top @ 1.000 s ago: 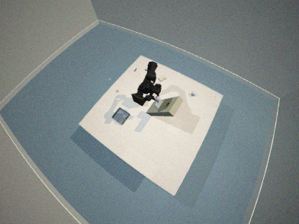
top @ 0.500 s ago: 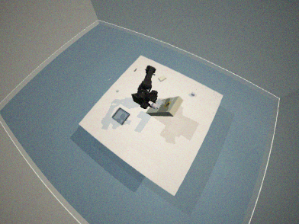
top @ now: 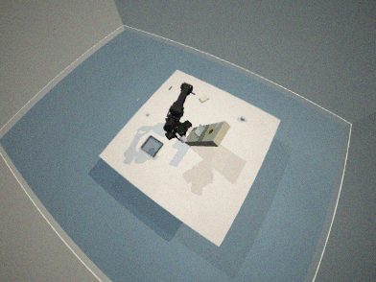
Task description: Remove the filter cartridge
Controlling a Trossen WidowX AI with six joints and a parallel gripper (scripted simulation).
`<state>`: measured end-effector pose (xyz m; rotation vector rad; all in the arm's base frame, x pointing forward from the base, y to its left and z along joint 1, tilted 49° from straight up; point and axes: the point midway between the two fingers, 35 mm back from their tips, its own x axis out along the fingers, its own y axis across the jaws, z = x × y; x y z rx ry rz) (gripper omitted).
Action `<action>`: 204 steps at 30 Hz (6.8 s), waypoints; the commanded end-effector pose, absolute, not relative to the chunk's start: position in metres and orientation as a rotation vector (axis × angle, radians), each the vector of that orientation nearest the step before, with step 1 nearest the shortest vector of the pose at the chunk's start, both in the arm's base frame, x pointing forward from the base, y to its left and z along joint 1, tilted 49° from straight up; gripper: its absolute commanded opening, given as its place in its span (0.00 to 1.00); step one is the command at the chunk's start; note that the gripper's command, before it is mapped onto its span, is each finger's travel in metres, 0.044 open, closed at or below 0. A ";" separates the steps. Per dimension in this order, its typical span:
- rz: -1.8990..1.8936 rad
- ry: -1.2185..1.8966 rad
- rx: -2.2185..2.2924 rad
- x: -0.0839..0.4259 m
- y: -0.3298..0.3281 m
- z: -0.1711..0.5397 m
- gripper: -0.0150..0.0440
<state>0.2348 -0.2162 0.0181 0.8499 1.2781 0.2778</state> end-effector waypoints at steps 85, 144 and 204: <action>-1.159 1.575 1.327 -0.041 -0.160 -0.218 0.97; -1.156 1.578 1.321 -0.033 -0.202 -0.182 1.00; -1.156 1.578 1.321 -0.033 -0.202 -0.182 1.00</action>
